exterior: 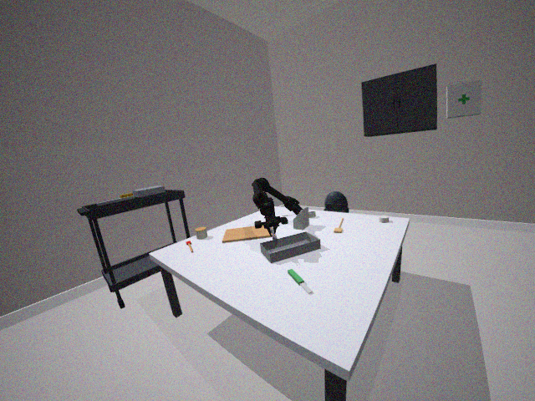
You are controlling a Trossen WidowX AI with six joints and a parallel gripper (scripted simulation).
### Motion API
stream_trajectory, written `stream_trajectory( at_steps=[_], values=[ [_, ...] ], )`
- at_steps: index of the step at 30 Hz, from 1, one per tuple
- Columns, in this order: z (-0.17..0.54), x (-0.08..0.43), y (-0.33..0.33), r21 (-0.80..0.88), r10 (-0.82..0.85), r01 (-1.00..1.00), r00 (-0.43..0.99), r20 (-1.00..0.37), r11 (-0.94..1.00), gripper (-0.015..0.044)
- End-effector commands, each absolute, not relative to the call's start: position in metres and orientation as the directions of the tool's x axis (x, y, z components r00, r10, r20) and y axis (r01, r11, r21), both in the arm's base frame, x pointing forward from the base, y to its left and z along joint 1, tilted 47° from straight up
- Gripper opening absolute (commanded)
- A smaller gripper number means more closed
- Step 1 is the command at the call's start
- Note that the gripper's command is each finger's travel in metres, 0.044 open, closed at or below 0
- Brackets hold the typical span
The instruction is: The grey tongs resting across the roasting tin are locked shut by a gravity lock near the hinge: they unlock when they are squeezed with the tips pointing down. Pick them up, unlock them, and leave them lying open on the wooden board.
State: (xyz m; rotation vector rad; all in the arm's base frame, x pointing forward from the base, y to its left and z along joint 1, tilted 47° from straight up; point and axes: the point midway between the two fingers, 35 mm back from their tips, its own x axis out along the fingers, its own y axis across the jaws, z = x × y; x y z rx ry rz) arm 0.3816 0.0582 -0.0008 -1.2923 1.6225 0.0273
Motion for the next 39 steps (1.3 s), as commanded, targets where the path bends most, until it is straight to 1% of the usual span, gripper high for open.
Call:
stream_trajectory(
  at_steps=[1, 13, 23, 39],
  values=[
    [0.023, 0.385, 0.040, -0.584, -0.709, -0.655, 0.102, -0.698, 0.480, -0.0150],
    [0.082, 0.380, -0.018, -0.689, -0.718, -0.399, 0.101, -0.688, 0.605, -0.0150],
    [0.096, 0.376, -0.033, -0.702, -0.717, -0.330, 0.099, -0.690, 0.631, -0.0150],
    [0.165, 0.341, -0.105, -0.713, -0.713, 0.041, 0.099, -0.694, 0.700, -0.0150]
  ],
)
